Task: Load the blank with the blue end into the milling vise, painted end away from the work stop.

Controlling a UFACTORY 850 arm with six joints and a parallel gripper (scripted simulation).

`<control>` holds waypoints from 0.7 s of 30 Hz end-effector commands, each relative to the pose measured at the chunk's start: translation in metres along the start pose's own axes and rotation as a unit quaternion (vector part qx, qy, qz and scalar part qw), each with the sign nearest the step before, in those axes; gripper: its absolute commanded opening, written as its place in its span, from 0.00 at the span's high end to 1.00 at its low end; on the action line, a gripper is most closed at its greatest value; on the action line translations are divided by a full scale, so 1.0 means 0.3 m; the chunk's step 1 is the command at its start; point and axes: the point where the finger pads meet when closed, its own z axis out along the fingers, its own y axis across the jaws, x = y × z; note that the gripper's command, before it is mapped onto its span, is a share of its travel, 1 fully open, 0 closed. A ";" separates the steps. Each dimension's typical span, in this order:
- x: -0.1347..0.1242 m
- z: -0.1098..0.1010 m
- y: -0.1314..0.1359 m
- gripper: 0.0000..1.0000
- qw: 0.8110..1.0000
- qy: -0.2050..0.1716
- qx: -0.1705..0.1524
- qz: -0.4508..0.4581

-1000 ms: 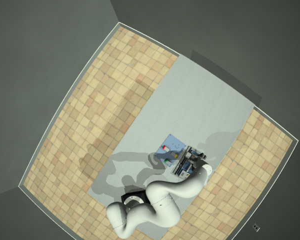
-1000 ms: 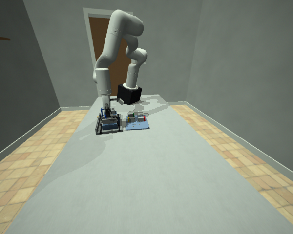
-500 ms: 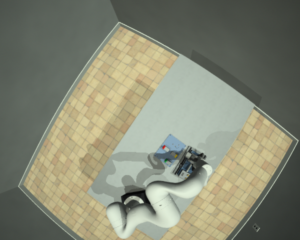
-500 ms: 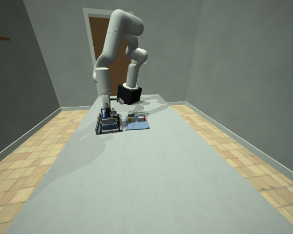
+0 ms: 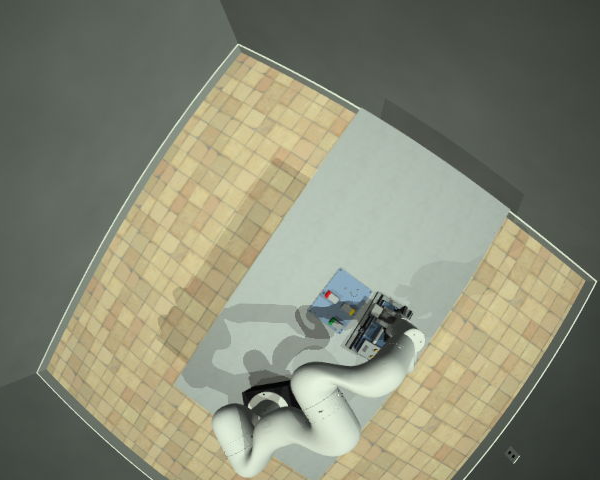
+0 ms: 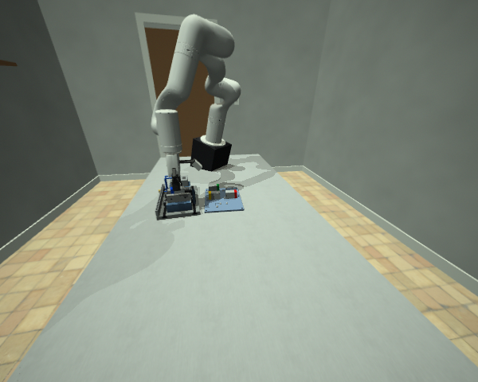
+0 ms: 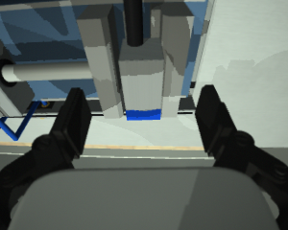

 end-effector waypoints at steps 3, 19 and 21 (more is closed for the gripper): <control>-0.001 -0.009 0.003 0.00 1.000 0.000 -0.001 0.000; -0.001 -0.018 0.003 0.00 1.000 0.000 -0.001 0.000; -0.001 -0.020 0.003 0.00 1.000 0.000 -0.001 0.000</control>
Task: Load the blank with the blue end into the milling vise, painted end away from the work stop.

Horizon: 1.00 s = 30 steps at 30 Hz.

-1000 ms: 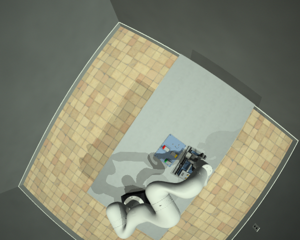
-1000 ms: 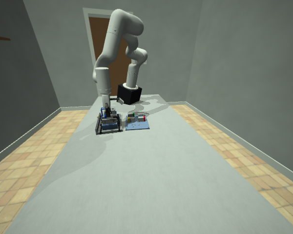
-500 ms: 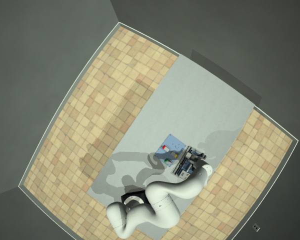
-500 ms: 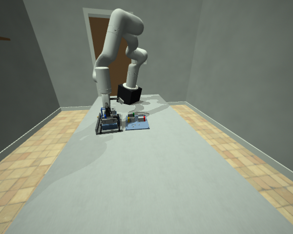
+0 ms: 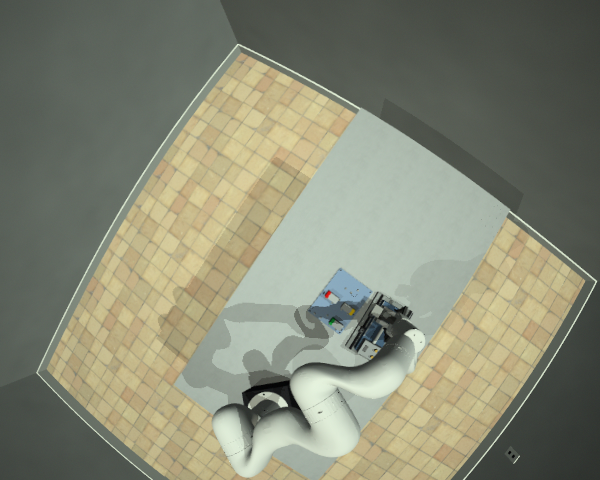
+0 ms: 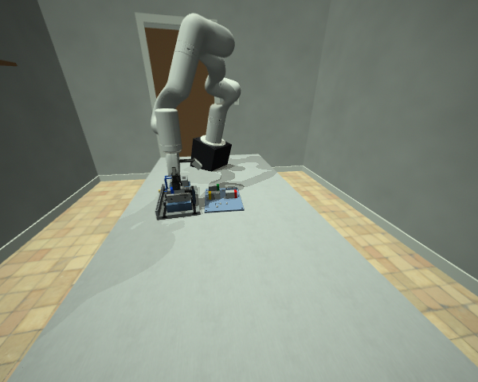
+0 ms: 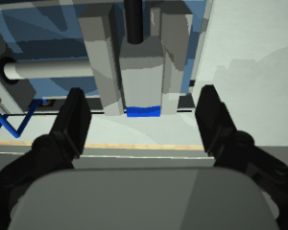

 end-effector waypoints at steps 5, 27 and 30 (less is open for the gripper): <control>-0.001 -0.009 0.003 0.00 1.000 0.000 -0.001 0.000; -0.001 -0.043 0.003 0.00 1.000 0.000 -0.001 0.000; -0.001 -0.103 0.003 0.00 1.000 0.000 -0.001 0.000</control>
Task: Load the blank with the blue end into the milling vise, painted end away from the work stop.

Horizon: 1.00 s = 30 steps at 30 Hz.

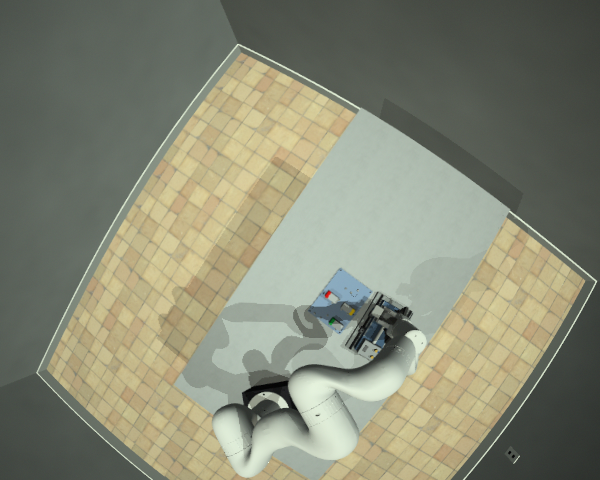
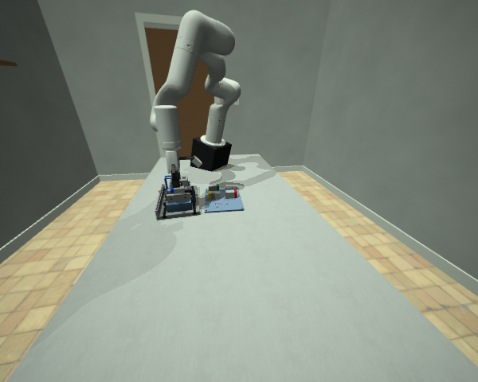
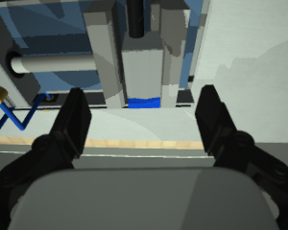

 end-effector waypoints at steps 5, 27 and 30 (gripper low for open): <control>-0.002 -0.165 0.005 0.00 1.000 -0.001 -0.001 0.000; -0.002 -0.312 0.004 0.00 1.000 -0.001 -0.001 0.000; -0.002 -0.312 0.004 0.00 1.000 -0.001 -0.001 0.000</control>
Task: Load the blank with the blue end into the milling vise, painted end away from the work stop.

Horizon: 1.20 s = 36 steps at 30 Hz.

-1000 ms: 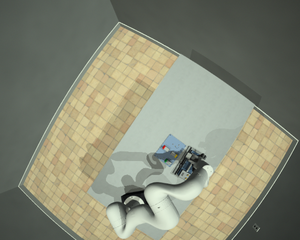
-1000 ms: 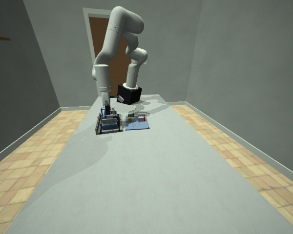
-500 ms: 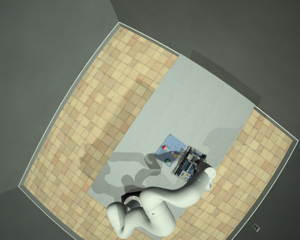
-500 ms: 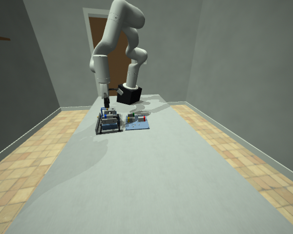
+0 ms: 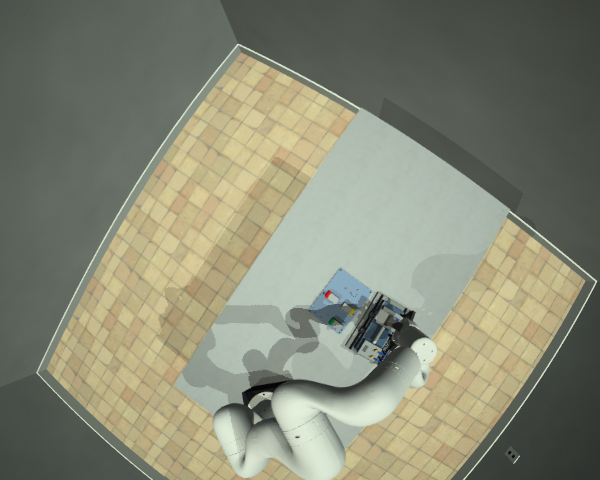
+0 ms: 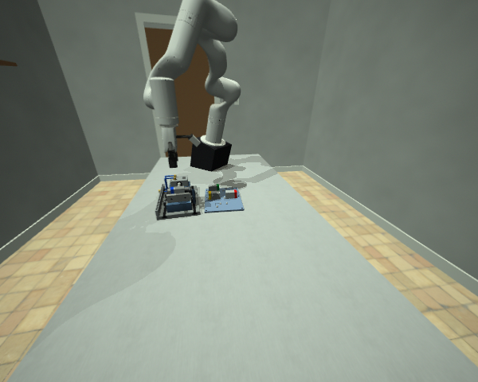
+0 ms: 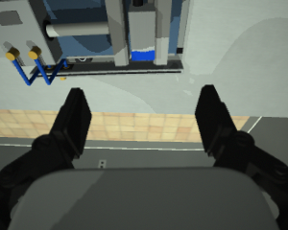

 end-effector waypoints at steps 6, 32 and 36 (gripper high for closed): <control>-0.001 0.013 0.003 0.00 1.000 0.000 -0.001 0.000; -0.001 0.042 0.003 0.00 1.000 0.000 -0.001 0.000; -0.001 0.043 0.003 0.00 1.000 0.000 -0.001 0.000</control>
